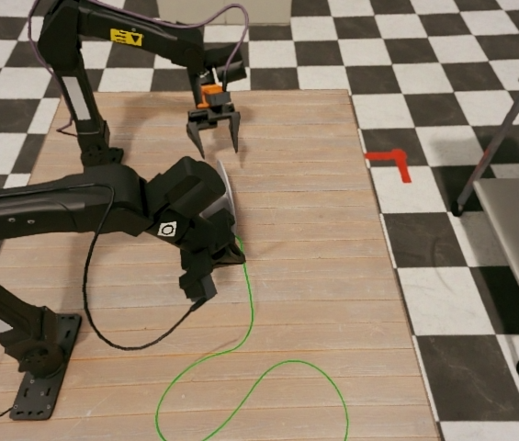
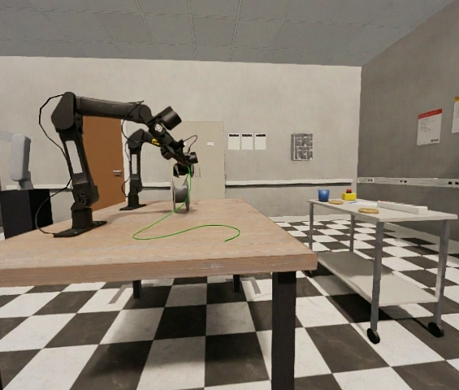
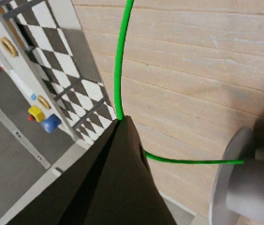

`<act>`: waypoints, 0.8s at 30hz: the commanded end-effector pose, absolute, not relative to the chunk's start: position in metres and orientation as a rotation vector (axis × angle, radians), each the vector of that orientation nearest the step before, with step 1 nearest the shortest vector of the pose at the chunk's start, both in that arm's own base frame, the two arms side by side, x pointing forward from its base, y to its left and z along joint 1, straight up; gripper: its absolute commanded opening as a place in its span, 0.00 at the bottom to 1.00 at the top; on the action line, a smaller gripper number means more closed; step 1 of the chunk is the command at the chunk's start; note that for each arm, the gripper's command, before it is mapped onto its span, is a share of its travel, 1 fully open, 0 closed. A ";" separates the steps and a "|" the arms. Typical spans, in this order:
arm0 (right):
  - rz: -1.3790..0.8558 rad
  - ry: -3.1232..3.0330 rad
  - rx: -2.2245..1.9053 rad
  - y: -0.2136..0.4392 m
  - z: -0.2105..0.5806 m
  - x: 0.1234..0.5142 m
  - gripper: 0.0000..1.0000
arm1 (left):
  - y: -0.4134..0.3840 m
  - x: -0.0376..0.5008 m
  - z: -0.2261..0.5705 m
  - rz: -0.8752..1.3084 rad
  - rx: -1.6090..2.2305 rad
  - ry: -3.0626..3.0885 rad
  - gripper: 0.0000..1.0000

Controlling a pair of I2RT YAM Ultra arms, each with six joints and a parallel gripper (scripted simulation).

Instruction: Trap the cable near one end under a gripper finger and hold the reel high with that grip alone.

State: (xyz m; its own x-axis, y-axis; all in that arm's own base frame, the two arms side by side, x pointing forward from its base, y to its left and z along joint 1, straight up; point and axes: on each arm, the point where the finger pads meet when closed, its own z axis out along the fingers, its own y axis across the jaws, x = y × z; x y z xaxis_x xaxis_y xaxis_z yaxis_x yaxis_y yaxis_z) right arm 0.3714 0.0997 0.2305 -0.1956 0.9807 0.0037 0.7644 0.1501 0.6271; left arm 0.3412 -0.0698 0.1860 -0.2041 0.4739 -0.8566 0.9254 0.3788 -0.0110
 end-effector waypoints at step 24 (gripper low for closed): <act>0.735 2.006 1.651 0.126 0.238 0.364 0.00 | -0.072 0.334 0.194 -0.710 1.211 1.801 0.75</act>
